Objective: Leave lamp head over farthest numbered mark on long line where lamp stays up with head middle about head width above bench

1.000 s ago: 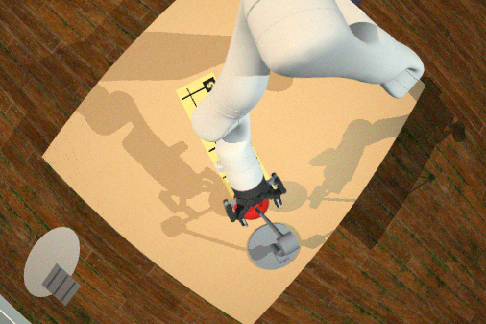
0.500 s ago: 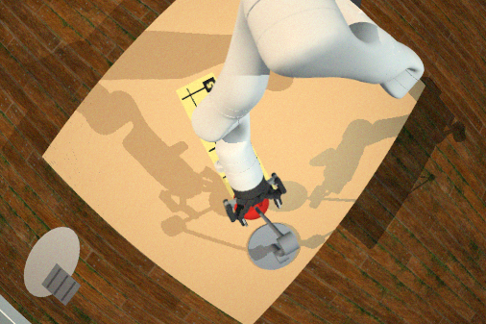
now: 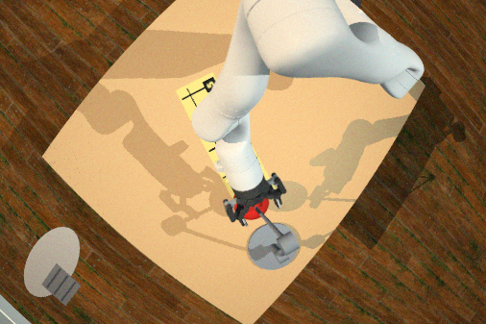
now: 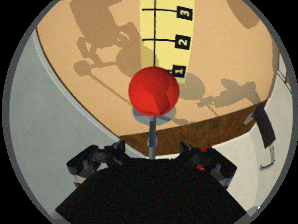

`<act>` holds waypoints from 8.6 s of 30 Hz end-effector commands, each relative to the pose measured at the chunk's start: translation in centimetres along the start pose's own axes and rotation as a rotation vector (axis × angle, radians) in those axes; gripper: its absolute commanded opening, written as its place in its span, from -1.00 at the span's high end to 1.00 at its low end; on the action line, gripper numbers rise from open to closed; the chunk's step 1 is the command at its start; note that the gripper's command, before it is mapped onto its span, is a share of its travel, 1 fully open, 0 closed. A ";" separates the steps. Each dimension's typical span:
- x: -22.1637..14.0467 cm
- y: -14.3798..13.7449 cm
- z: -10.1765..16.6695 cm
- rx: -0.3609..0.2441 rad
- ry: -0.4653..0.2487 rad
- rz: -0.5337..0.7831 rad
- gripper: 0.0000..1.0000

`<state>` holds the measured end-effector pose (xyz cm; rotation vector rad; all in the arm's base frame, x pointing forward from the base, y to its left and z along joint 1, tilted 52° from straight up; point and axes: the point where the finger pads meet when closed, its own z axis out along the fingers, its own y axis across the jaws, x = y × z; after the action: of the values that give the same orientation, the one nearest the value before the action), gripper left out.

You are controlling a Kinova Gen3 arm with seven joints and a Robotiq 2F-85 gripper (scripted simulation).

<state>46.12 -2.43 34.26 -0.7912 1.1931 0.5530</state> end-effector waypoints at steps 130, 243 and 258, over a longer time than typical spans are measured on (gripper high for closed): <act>-0.1 0.3 -7.2 -0.011 0.003 0.005 -1.00; 4.9 -0.1 -4.6 -0.001 0.018 0.002 1.00; 5.2 -0.2 -5.0 -0.001 0.018 0.002 1.00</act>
<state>44.67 -6.00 28.80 -0.8046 1.2004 0.5587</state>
